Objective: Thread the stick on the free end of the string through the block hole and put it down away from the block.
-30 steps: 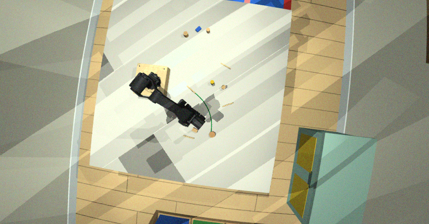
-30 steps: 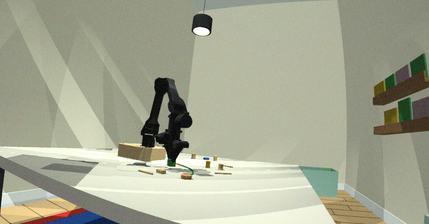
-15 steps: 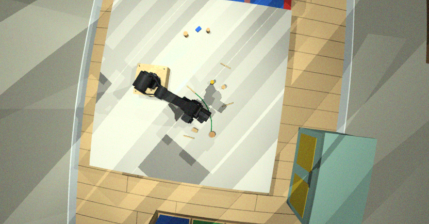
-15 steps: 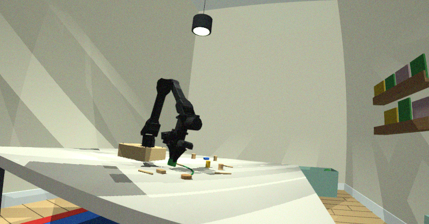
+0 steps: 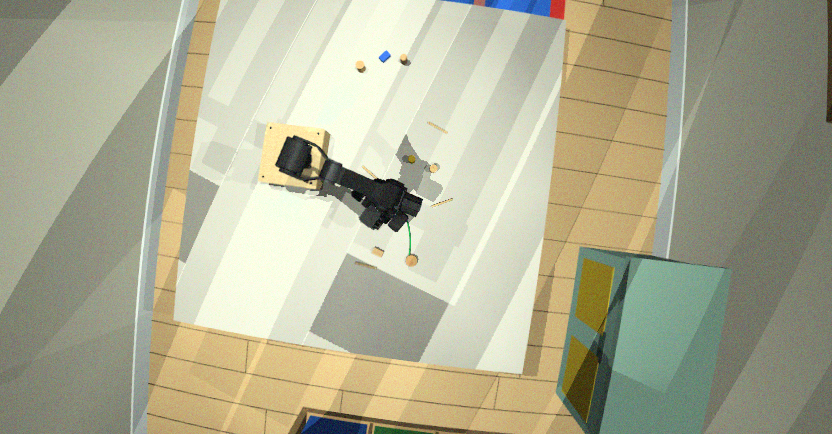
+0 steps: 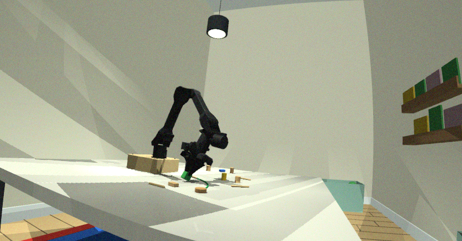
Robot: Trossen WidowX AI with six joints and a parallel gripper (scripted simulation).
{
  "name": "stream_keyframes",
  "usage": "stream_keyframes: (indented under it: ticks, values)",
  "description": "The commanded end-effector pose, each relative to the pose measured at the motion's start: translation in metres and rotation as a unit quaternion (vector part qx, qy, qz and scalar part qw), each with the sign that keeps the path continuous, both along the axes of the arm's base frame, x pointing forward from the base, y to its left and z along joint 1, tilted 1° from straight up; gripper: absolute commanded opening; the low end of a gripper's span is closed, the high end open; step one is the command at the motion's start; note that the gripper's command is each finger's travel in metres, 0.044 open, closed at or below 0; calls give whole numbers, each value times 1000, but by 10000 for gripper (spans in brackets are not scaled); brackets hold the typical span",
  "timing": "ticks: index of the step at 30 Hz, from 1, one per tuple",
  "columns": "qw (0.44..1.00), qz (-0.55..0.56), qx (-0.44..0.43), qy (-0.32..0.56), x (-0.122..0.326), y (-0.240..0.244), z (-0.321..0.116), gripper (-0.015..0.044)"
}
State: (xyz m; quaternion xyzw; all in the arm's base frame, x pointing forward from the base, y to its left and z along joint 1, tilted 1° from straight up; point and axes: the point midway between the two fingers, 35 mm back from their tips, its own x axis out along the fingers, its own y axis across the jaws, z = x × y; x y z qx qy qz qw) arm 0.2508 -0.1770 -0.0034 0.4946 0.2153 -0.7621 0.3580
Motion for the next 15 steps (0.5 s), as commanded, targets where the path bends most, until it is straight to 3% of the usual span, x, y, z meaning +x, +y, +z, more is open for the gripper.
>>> stream_keyframes:
  ticks: [1,15]
  values:
    - [1000,-4,-18,19,0,1,-3,0]
    - [992,-10,-90,85,7,10,-8,0]
